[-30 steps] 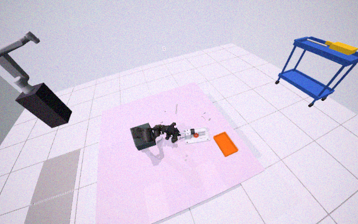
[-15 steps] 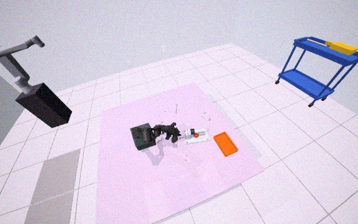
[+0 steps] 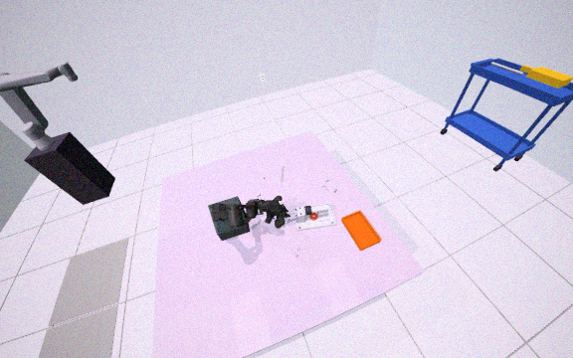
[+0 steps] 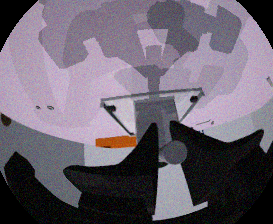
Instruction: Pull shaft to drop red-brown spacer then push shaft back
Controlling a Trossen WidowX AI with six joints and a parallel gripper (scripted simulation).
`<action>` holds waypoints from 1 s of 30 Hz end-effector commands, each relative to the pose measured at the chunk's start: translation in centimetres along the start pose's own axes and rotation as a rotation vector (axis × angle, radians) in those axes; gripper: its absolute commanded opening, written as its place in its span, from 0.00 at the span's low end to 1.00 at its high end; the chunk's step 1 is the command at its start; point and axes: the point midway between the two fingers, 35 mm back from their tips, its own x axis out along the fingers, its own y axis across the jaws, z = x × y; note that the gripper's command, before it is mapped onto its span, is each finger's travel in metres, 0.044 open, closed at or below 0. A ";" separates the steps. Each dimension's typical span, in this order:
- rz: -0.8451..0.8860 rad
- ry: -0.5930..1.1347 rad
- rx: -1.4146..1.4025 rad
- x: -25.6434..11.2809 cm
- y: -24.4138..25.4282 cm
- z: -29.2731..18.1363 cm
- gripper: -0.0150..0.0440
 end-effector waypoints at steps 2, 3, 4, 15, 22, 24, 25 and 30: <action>0.002 0.005 0.000 0.2 0.1 -0.3 0.25; 0.002 0.005 0.000 0.2 0.1 -0.3 0.25; 0.002 0.005 0.000 0.2 0.1 -0.3 0.25; 0.002 0.005 0.000 0.2 0.1 -0.3 0.25; 0.002 0.005 0.000 0.3 0.1 -0.4 0.25; 0.002 0.005 0.000 0.3 0.1 -0.4 0.25; 0.002 0.005 0.000 0.3 0.1 -0.4 0.25; 0.002 0.005 0.000 0.3 0.1 -0.4 0.25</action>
